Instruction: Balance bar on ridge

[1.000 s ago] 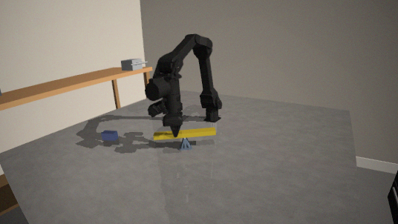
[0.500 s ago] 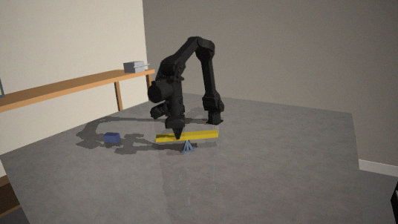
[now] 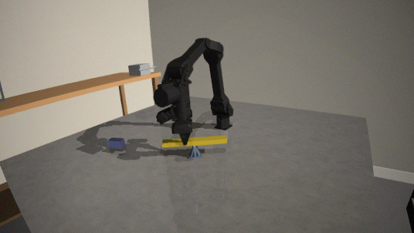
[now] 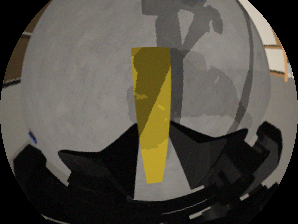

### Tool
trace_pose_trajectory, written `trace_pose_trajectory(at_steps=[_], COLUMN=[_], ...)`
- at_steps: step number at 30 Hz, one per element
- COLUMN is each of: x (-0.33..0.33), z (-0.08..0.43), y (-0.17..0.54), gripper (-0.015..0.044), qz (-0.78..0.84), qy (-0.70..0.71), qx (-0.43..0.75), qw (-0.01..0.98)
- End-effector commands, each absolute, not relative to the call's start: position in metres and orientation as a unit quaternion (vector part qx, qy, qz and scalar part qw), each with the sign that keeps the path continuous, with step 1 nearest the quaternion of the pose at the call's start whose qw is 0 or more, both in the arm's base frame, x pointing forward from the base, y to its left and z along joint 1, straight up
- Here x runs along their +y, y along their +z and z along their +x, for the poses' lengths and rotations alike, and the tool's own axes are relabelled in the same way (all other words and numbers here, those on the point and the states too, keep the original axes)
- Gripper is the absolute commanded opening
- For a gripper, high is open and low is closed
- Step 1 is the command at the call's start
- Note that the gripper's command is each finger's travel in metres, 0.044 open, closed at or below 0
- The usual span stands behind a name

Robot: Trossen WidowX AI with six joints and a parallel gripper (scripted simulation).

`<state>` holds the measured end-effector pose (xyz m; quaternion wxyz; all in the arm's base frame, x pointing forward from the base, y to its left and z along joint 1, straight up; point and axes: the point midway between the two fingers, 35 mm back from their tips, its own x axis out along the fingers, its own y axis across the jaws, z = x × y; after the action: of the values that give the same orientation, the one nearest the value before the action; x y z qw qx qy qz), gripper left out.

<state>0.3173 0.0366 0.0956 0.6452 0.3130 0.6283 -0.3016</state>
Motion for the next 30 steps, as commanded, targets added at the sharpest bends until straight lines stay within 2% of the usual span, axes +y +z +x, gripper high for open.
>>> trace_pose_trajectory(at_steps=[1,30], x=[0.0366,0.0366], z=[0.3172,0.3172], y=[0.0955,0.0955], gripper=[0.0168,0.0185], qz=[0.313,0.313], qy=[-0.302,-0.302], qx=[0.628,0.628], qw=[0.645,0.645])
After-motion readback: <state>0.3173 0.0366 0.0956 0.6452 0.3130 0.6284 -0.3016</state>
